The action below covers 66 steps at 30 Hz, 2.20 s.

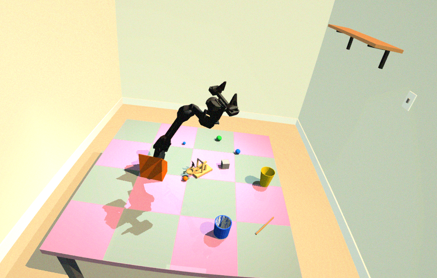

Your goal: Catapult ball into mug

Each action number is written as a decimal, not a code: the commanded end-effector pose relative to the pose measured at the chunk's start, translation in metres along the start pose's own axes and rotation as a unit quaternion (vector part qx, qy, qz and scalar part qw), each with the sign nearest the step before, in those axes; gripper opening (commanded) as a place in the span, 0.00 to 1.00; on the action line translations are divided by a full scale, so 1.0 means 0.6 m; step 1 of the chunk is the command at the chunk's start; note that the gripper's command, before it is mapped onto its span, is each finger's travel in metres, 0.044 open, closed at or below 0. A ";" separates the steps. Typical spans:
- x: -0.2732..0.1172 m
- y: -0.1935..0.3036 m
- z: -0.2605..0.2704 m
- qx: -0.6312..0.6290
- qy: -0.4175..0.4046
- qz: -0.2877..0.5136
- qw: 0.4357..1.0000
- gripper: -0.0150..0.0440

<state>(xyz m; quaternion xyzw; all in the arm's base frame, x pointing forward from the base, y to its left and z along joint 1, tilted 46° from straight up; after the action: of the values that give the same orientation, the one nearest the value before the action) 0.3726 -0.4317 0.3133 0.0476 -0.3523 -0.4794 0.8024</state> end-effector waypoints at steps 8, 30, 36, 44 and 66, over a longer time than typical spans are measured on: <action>-0.013 0.028 -0.029 -0.089 0.063 0.029 0.994 1.00; -0.098 0.112 -0.117 -0.355 0.232 0.196 0.884 1.00; -0.131 0.132 -0.136 -0.414 0.263 0.257 0.833 1.00; -0.181 0.155 -0.157 -0.478 0.290 0.344 0.754 1.00; -0.347 0.203 -0.176 -0.566 0.276 0.598 0.496 1.00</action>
<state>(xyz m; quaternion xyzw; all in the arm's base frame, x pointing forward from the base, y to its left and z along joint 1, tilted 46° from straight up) 0.4686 -0.2359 0.1791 -0.4924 0.2881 0.0248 0.8209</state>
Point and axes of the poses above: the point midway between the two fingers, 35 mm back from their tips, its own x axis out along the fingers, its own z axis across the jaws, y = z × x, the point moved 5 cm from there along -x, back along the fingers, and after that the axes turned 9 degrees about -x, right-handed, at the moved point
